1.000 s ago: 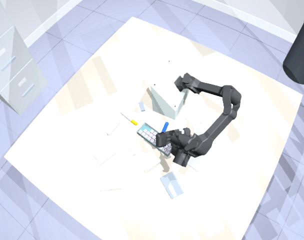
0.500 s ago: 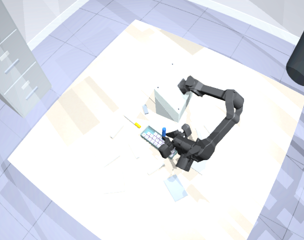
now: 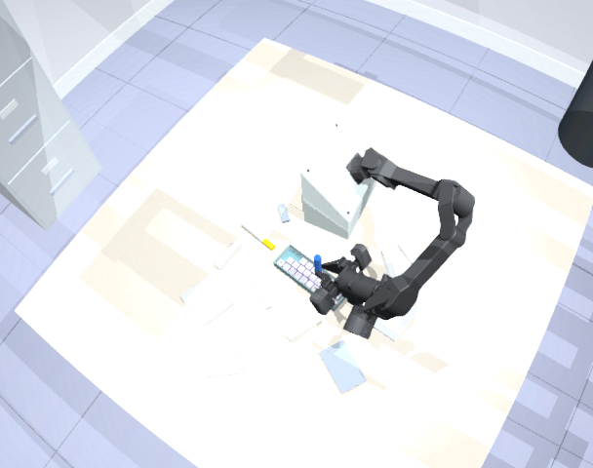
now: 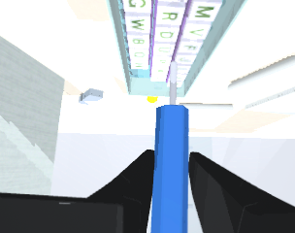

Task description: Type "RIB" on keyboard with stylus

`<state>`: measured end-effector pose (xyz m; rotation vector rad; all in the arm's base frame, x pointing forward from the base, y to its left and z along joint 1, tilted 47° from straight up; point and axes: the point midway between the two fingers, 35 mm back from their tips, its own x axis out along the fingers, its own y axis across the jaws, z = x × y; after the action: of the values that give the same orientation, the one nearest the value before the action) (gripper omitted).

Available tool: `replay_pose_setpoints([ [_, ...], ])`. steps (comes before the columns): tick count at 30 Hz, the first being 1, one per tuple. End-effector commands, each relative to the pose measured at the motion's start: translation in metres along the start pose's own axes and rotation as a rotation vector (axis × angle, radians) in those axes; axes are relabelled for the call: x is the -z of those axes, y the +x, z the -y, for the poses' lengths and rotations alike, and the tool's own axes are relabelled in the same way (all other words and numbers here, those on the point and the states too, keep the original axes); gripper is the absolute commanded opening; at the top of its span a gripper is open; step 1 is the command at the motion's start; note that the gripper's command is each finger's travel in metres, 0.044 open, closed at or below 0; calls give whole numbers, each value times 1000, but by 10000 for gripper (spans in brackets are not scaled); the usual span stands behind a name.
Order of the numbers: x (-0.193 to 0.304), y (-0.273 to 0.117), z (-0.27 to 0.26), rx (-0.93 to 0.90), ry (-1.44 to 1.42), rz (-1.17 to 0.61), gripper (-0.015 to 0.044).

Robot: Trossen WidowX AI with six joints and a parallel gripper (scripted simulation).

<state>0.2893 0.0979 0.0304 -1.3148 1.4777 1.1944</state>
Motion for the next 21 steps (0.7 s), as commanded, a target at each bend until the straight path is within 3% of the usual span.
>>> replay_pose_setpoints([
  [1, -12, 9, -4, -11, -5, -3, 0],
  [18, -12, 9, -4, -11, -5, -3, 0],
  [21, -13, 9, -1, -11, -5, -2, 79],
])
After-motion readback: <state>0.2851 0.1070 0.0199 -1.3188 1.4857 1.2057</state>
